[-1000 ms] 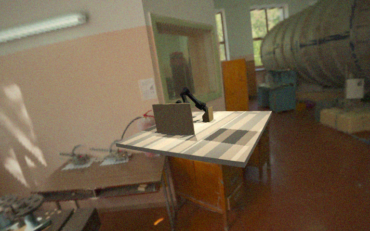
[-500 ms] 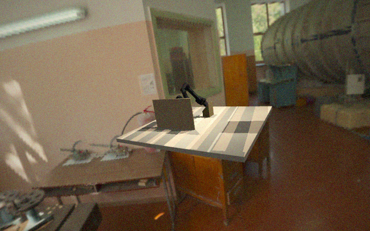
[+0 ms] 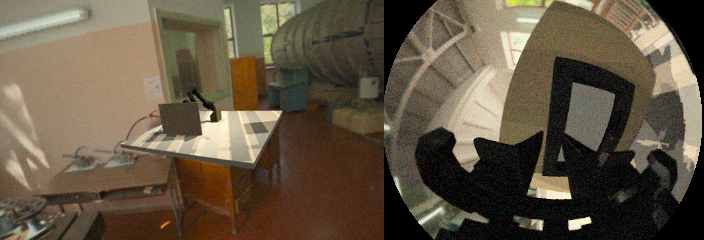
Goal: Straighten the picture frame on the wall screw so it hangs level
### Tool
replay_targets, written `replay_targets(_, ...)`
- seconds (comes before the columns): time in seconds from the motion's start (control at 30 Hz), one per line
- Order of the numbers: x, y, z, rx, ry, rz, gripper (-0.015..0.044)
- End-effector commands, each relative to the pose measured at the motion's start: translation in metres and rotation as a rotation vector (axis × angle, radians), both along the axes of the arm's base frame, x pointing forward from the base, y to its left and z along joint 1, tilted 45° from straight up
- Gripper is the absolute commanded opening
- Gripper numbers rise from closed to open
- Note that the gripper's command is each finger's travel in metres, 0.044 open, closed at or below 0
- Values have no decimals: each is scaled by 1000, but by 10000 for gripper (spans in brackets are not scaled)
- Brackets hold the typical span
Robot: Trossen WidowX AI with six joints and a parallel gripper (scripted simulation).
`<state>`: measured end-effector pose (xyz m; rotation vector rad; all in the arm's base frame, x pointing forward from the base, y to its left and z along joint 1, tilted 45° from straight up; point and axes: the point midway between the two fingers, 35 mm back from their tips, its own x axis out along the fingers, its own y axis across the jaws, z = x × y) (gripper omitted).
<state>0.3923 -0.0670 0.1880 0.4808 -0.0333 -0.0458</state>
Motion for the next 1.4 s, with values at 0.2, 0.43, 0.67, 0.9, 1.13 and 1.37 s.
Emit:
replay_targets(0.2,0,-1,0,2,-1,-4,23)
replay_targets(0.43,0,-1,0,2,-1,-4,0)
replay_targets(0.67,0,0,1,2,-1,-4,0)
replay_targets(0.9,0,2,2,3,-1,-4,0)
replay_targets(1.13,0,4,3,3,-1,-4,0)
replay_targets(1.37,0,6,4,3,-1,-4,0)
